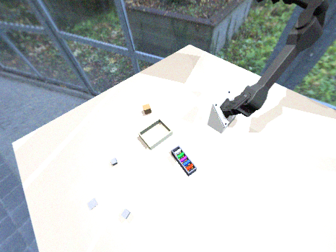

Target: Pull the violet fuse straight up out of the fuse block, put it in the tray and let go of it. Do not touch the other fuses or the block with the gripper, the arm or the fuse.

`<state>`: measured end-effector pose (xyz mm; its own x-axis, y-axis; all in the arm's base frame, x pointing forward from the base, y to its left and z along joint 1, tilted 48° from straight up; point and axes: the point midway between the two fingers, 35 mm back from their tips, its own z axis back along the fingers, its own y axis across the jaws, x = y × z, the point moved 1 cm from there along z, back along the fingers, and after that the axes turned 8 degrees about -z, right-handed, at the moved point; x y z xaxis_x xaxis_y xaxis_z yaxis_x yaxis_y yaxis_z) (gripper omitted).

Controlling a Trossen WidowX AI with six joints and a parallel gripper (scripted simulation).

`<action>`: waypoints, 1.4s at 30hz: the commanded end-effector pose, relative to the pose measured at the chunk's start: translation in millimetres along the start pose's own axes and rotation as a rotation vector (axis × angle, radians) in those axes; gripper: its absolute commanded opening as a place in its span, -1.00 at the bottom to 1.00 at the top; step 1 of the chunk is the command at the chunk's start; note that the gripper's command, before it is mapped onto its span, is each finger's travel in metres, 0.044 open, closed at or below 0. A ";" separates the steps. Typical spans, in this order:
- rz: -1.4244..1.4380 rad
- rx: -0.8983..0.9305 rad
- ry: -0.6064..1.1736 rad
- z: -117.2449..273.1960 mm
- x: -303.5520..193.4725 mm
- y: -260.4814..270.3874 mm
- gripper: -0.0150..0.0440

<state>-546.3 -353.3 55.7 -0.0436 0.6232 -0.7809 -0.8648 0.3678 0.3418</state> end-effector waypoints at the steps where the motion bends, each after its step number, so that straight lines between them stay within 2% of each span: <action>1: 0.007 -0.006 0.000 -0.7 -1.2 -2.8 0.78; 12: 0.360 -0.295 0.030 -17.7 -52.5 -150.8 -0.20; 13: 0.396 -0.327 0.037 -17.2 -56.5 -167.1 -0.24; 20: 0.654 -0.544 0.100 -2.3 -77.8 -279.3 -0.24; 23: 0.788 -0.592 0.093 8.0 -70.9 -306.7 -0.24; 29: 1.048 -0.780 0.193 42.6 -76.9 -399.5 -0.24; 35: 1.292 -0.959 0.327 89.4 -75.5 -482.6 -0.24; 42: 1.580 -1.177 0.536 161.7 -59.2 -570.2 -0.24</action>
<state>-23.4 -505.0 -10.5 -0.9096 -0.2345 -0.3430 0.0487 -0.8800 0.4724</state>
